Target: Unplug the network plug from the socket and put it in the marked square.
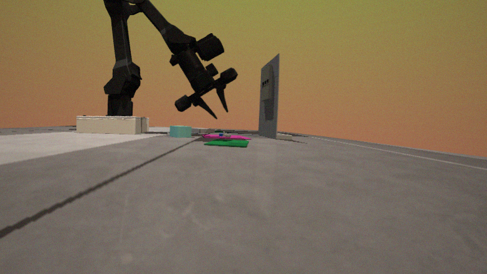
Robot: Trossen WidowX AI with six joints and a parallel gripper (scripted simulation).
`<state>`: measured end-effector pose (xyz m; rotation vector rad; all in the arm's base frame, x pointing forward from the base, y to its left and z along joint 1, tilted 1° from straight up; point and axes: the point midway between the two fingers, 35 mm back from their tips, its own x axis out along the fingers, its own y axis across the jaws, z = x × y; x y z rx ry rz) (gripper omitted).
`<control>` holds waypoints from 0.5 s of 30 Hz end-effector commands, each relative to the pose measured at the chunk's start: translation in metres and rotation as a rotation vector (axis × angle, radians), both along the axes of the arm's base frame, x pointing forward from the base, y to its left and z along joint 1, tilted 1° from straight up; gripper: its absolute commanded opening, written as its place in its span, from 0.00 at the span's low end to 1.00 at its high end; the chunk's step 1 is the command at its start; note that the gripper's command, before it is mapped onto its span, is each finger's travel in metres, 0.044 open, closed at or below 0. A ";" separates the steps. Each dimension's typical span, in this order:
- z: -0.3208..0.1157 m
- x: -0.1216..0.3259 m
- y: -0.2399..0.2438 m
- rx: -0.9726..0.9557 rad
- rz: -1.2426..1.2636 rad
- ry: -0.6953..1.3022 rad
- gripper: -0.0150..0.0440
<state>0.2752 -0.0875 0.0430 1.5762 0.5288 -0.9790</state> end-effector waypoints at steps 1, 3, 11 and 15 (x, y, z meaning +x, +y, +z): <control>0.009 0.002 -0.001 -0.002 0.000 -0.003 0.52; 0.013 0.002 -0.001 -0.002 0.000 -0.003 0.52; 0.026 0.002 -0.001 -0.002 0.000 -0.003 0.52; 0.033 0.002 -0.001 -0.002 0.000 -0.003 0.52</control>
